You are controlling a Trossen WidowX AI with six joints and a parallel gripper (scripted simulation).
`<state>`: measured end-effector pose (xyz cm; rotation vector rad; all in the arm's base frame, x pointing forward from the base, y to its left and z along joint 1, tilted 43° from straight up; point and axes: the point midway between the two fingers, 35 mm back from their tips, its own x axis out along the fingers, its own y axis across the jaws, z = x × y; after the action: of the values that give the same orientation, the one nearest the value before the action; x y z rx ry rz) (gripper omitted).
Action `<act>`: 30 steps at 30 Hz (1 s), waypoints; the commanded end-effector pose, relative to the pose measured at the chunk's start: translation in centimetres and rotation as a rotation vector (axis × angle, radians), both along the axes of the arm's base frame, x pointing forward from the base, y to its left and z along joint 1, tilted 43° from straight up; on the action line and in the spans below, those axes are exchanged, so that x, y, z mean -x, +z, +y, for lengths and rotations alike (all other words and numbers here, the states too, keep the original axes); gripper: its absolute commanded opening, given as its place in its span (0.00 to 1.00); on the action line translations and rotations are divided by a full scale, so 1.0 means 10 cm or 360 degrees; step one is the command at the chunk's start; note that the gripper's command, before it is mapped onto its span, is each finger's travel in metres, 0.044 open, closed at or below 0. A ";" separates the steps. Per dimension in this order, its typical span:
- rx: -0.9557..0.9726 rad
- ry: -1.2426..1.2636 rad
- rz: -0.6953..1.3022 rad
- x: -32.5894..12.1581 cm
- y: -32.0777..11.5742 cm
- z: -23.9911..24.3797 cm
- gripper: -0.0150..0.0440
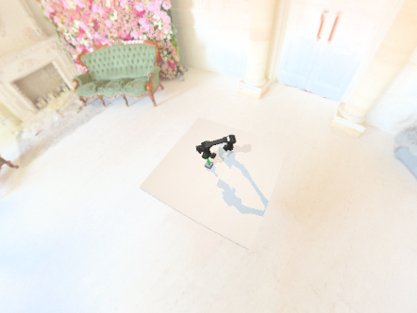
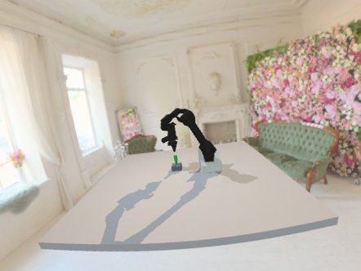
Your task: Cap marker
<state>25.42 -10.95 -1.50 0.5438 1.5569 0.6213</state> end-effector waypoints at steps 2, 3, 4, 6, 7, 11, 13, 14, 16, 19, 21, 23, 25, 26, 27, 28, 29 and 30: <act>0.0002 -0.0003 0.0008 0.00 -0.01 0.00 0.25; 0.0002 -0.0003 0.0008 0.00 -0.01 0.00 0.25; 0.0002 -0.0003 0.0008 0.00 -0.01 0.00 0.25; 0.0002 -0.0003 0.0008 0.00 -0.01 0.00 0.25; 0.0002 -0.0003 0.0008 0.00 -0.01 0.00 0.25; 0.0002 -0.0003 0.0008 0.01 -0.02 0.01 0.25; 0.0002 -0.0003 0.0008 0.01 -0.03 0.03 0.25; 0.0002 -0.0003 0.0008 0.01 -0.04 0.03 0.25; 0.0002 -0.0003 0.0008 0.01 -0.06 0.05 0.25; 0.0002 -0.0003 0.0008 0.01 -0.10 0.08 0.25; 0.0002 -0.0003 0.0008 0.02 -0.12 0.10 0.25; 0.0002 -0.0003 0.0008 0.02 -0.14 0.12 0.25; 0.0001 -0.0003 0.0008 0.02 -0.16 0.14 0.25; 0.0001 -0.0003 0.0008 0.02 -0.17 0.15 0.25; 0.0001 -0.0003 0.0007 0.02 -0.18 0.16 0.25; 0.0001 -0.0003 0.0007 0.02 -0.19 0.17 0.25; 0.0001 -0.0003 0.0007 0.02 -0.20 0.18 0.25; 0.0001 -0.0003 0.0007 0.03 -0.21 0.19 0.25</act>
<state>25.33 -9.67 -3.15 0.5382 1.5561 0.6161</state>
